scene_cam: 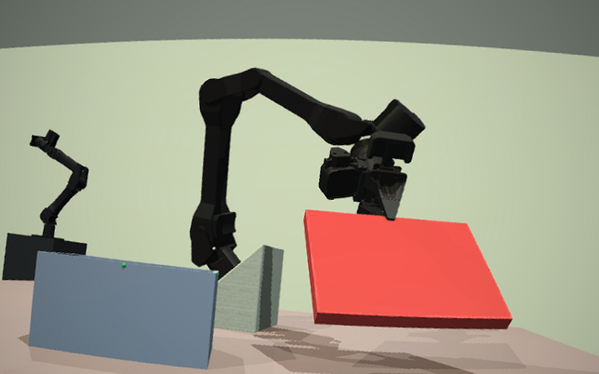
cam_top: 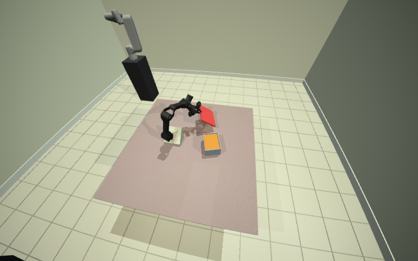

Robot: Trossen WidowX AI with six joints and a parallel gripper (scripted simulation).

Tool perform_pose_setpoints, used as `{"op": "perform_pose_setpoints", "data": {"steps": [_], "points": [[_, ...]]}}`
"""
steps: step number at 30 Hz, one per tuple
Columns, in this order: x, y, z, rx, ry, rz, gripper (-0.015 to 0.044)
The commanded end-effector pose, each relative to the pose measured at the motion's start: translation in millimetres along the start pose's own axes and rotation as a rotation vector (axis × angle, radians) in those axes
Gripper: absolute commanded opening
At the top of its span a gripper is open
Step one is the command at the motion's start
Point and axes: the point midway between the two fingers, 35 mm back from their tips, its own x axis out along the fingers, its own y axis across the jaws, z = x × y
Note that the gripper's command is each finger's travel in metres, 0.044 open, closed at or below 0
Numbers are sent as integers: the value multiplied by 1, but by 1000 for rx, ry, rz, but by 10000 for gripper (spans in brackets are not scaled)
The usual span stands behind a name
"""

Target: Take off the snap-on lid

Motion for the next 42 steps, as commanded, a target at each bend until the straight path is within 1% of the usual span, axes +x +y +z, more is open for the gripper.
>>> {"op": "perform_pose_setpoints", "data": {"steps": [1,42], "points": [[1,0,0,-2,-5,12,0],[22,-25,0,-2,-6,12,0]]}}
